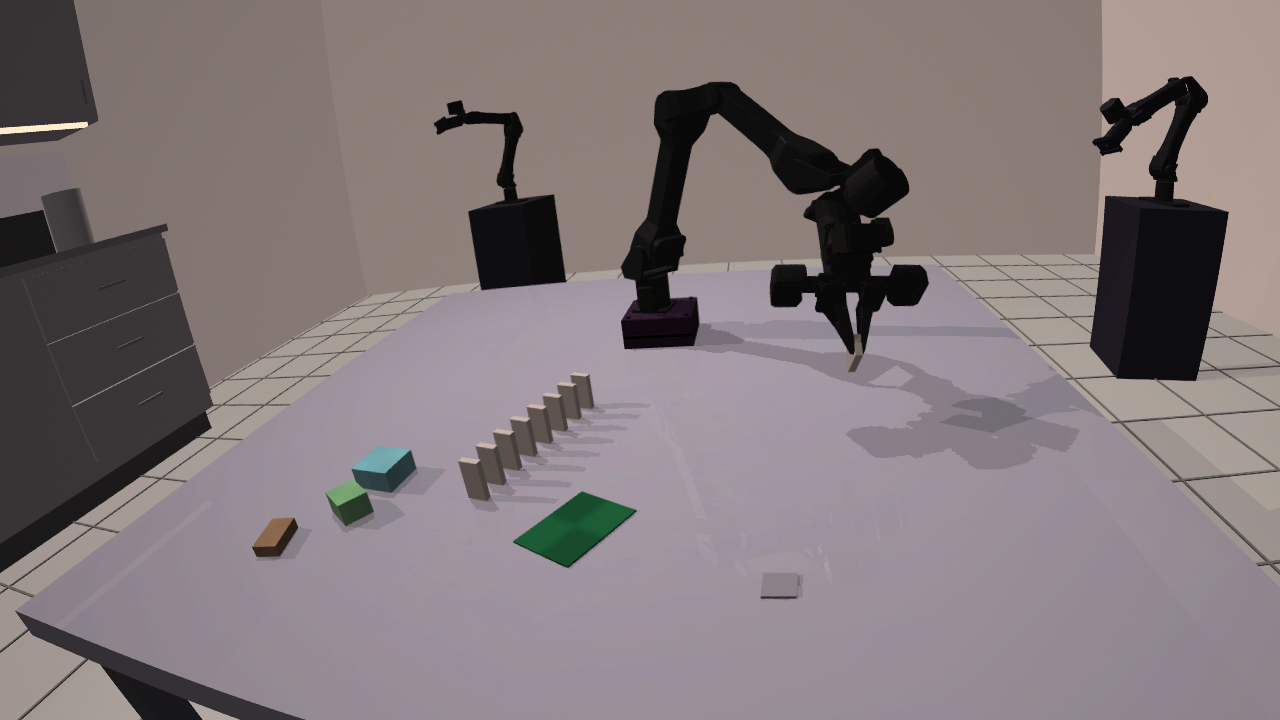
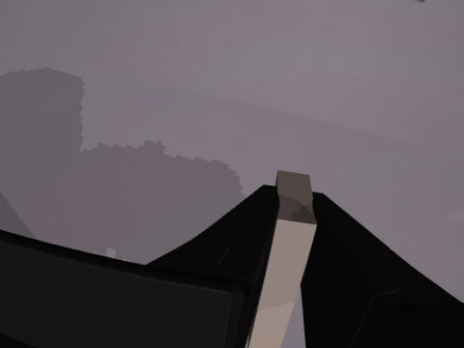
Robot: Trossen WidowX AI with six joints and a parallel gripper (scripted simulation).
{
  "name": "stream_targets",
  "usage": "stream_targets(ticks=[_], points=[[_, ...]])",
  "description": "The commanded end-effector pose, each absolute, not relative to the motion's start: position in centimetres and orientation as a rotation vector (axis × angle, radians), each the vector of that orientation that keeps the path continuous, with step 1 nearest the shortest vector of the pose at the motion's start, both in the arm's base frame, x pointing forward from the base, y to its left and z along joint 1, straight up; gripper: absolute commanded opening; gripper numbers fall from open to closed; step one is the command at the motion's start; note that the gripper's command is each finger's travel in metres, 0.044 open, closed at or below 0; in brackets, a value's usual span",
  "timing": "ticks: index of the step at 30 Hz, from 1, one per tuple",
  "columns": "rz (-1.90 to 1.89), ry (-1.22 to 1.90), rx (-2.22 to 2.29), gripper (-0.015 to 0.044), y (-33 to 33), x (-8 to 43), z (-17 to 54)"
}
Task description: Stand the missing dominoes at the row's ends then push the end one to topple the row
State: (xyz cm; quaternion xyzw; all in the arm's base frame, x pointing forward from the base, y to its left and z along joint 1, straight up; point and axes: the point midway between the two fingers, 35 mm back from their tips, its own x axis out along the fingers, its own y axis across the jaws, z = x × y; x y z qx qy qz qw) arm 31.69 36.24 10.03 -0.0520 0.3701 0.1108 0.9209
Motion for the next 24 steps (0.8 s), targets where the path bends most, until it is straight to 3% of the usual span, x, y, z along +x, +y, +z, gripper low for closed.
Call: stream_targets(ticks=[1,24], points=[[0.233,0.672,-0.126,0.0024,36.8,31.6,9.9],[0.16,0.261,-0.119,0.0024,36.8,29.3,10.9]])
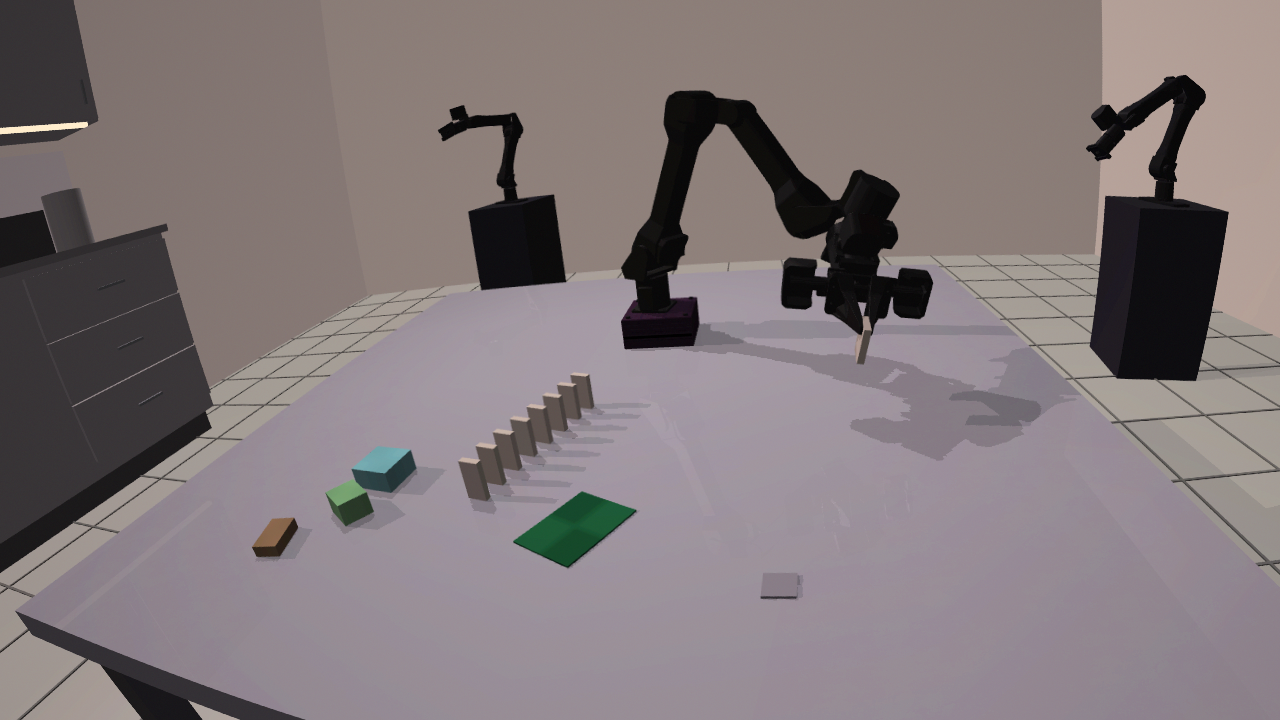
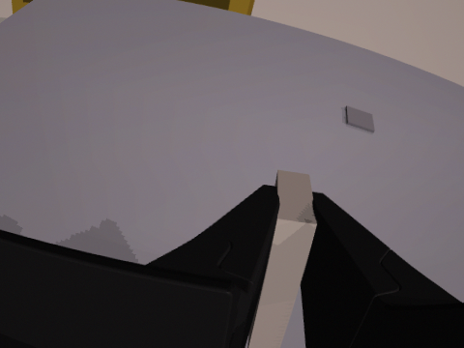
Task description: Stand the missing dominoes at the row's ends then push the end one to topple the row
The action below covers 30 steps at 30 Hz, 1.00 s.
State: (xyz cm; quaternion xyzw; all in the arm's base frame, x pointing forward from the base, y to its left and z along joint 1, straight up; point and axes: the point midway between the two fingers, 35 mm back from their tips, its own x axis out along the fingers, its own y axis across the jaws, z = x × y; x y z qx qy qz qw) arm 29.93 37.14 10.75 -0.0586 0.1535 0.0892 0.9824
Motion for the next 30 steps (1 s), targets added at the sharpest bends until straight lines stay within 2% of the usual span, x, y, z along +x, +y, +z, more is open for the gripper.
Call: stream_targets(ticks=[1,30], points=[[0.154,0.246,-0.116,0.0024,36.7,29.1,10.9],[-0.093,-0.001,0.015,0.0024,29.2,22.7,11.8]])
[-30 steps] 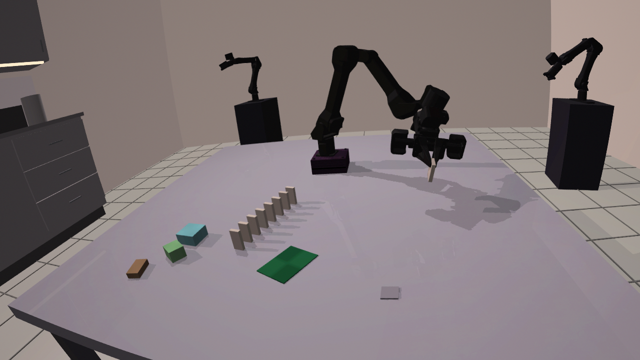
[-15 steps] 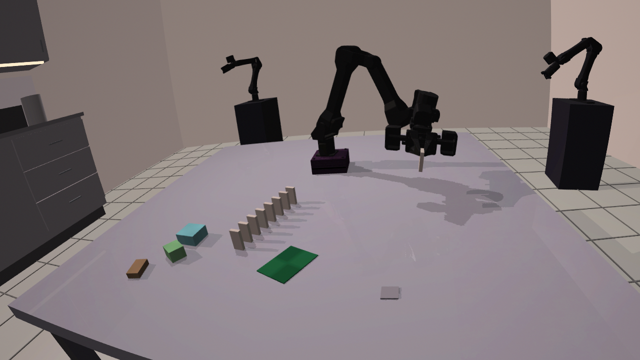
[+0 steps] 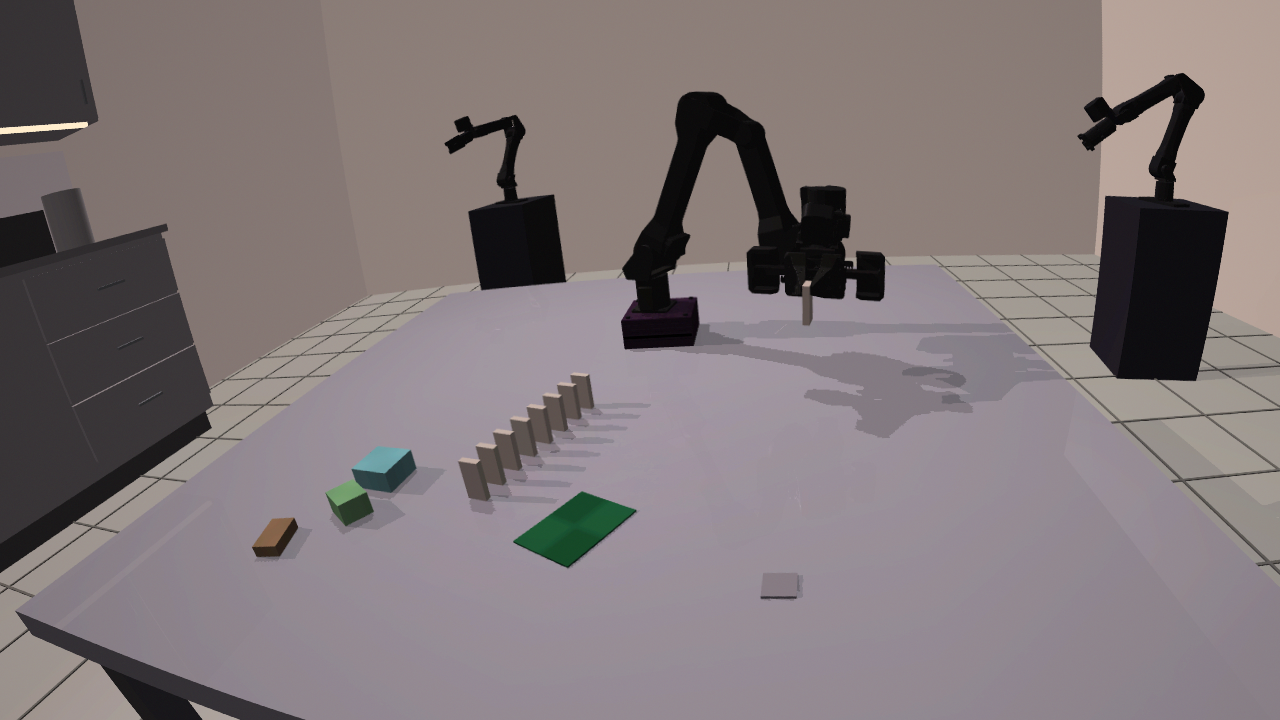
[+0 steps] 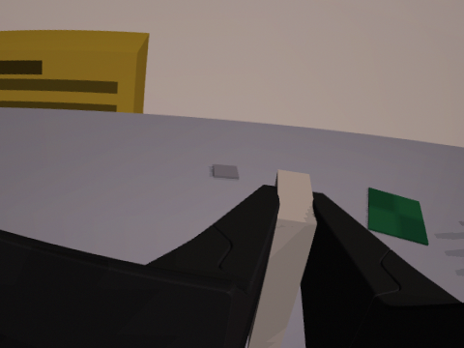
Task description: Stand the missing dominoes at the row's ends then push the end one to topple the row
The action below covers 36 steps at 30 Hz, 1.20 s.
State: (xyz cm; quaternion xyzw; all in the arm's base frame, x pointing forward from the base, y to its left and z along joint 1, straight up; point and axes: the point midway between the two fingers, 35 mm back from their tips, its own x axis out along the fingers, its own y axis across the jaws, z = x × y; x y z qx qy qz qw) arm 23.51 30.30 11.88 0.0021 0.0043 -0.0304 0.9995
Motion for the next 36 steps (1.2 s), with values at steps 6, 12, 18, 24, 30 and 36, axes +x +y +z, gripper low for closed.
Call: stream_targets(ticks=[6,12,18,24,30,36], points=[[-0.117,-0.007,0.03,0.0024,28.3,22.1,11.8],[-0.117,-0.007,0.03,0.0024,28.3,22.1,11.8],[-0.117,-0.007,0.03,0.0024,28.3,22.1,11.8],[-0.117,-0.005,0.024,0.0024,28.4,22.2,10.9],[-0.118,0.001,0.009,0.0024,28.7,22.4,8.7],[-0.118,0.007,-0.007,0.0024,28.9,22.6,6.5]])
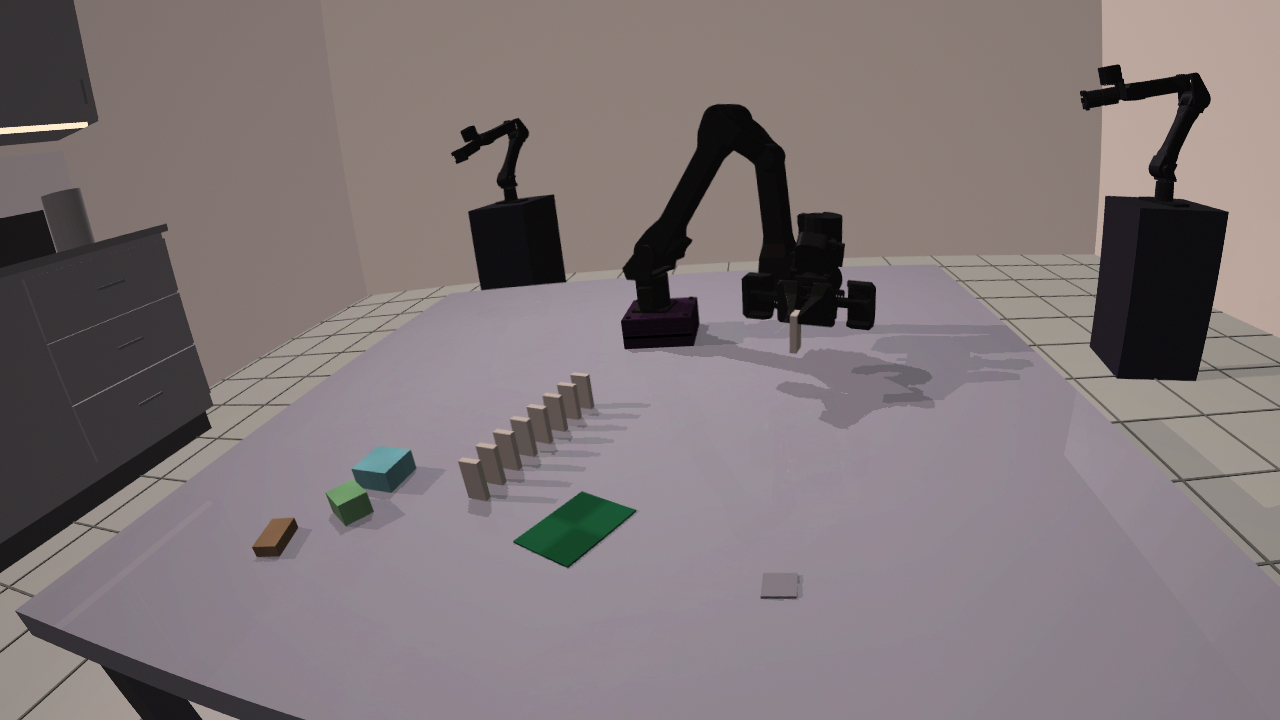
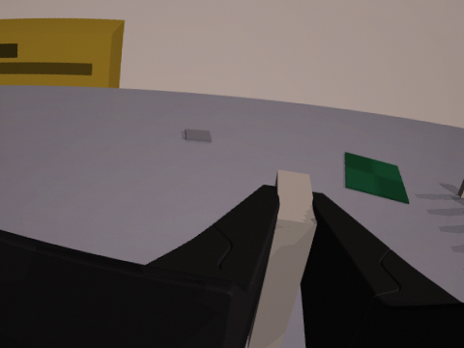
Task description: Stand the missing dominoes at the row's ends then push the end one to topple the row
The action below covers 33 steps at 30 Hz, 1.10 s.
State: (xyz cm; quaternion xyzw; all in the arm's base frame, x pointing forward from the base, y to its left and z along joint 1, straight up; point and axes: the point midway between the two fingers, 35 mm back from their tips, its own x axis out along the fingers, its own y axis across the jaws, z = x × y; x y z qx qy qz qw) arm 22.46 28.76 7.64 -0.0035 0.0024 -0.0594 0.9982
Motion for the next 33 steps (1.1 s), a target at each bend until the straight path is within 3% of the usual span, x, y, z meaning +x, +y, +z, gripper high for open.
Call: stream_targets(ticks=[1,15,27,33], points=[[-0.118,0.008,-0.009,0.0024,28.9,22.6,6.1],[-0.121,0.023,-0.045,0.0024,28.5,22.8,0.8],[-0.121,0.024,-0.047,0.0024,28.4,22.8,0.6],[-0.121,0.024,-0.047,0.0182,28.4,22.8,0.6]])
